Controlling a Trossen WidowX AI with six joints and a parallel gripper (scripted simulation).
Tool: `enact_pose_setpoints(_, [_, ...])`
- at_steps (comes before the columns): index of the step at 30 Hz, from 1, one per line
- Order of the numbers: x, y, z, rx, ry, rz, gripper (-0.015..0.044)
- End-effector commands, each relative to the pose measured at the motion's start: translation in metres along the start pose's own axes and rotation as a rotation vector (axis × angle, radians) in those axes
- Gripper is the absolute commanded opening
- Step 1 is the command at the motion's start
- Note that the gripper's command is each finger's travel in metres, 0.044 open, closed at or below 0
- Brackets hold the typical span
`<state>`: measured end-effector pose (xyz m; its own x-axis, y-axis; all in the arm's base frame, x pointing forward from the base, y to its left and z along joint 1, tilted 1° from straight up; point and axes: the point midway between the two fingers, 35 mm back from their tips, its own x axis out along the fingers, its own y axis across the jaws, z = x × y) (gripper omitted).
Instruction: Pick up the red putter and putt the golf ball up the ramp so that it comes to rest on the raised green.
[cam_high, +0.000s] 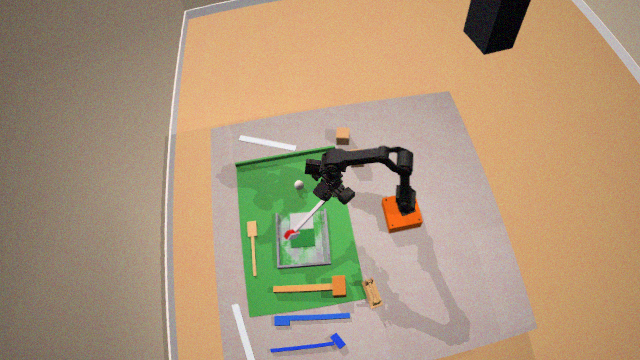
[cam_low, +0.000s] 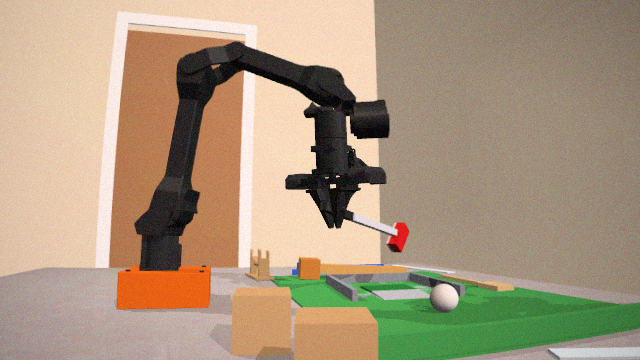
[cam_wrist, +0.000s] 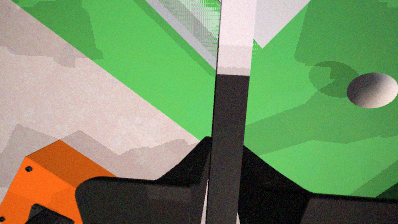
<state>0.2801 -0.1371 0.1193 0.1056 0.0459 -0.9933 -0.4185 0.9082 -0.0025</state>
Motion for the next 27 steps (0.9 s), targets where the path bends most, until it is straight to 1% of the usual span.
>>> enact_pose_setpoints(1, [-0.006, -0.017, -0.014, 0.079, 0.002, -0.019, 0.0])
enact_pose_setpoints(14, [-0.016, -0.059, -0.076, 0.345, 0.038, -0.039, 0.0])
enact_pose_setpoints(27, [-0.026, -0.085, -0.149, 0.618, 0.072, -0.056, 0.0])
